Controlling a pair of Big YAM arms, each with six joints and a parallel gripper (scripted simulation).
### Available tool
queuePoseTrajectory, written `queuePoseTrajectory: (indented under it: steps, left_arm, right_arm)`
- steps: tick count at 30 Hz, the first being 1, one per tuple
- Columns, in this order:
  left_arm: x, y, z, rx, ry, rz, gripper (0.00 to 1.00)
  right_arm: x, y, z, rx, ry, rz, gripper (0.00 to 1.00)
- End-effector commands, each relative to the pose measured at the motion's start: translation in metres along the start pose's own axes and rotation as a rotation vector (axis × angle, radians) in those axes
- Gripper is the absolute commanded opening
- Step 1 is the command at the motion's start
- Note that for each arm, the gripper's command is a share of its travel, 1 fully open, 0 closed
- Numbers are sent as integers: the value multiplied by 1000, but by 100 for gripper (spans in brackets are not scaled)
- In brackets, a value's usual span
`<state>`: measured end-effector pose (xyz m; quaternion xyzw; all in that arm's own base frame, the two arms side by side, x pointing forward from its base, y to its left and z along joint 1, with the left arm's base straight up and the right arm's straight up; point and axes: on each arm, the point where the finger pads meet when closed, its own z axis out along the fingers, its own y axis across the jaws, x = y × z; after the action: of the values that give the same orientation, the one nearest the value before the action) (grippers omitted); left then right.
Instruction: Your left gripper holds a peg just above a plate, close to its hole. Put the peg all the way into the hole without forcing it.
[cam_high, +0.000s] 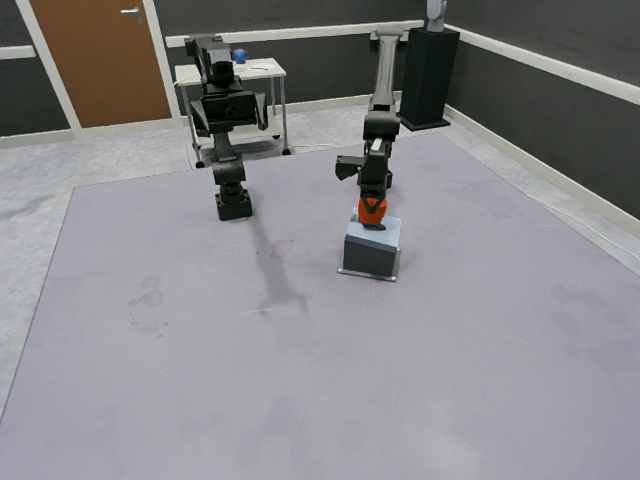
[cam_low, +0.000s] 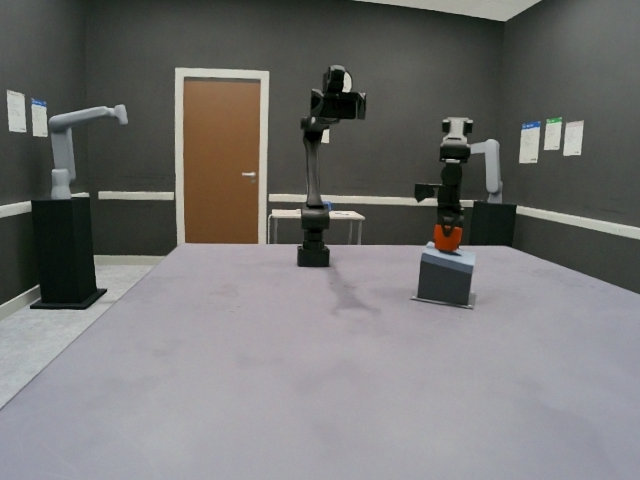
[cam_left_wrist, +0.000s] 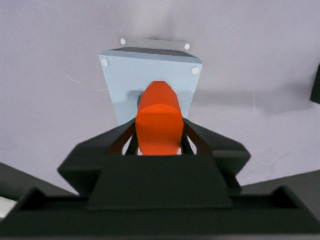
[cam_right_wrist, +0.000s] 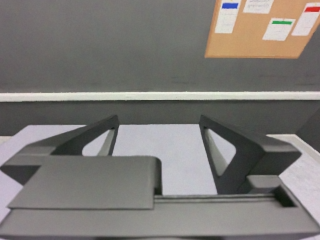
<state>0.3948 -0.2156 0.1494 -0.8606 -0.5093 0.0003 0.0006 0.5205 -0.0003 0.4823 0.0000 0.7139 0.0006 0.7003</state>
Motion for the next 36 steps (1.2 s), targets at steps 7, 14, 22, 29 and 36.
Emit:
queuePoseTrajectory:
  steps: [7,14,22,29,36]
  left_arm:
    - [0,5,-7,-22,-1,-1,0]
    - [0,5,-7,-22,-1,-1,0]
    - [0,5,-8,-23,-1,-1,46]
    - [0,6,-9,-26,-1,-1,46]
    - [0,7,-9,-28,-1,-1,46]
  right_arm:
    - [-10,0,-1,1,-19,-1,100]
    - [-10,0,-1,1,-19,-1,100]
    - [10,24,-21,-47,19,-2,100]
    - [56,122,-129,-299,76,-17,100]
    - [104,166,-208,-487,113,-36,100]
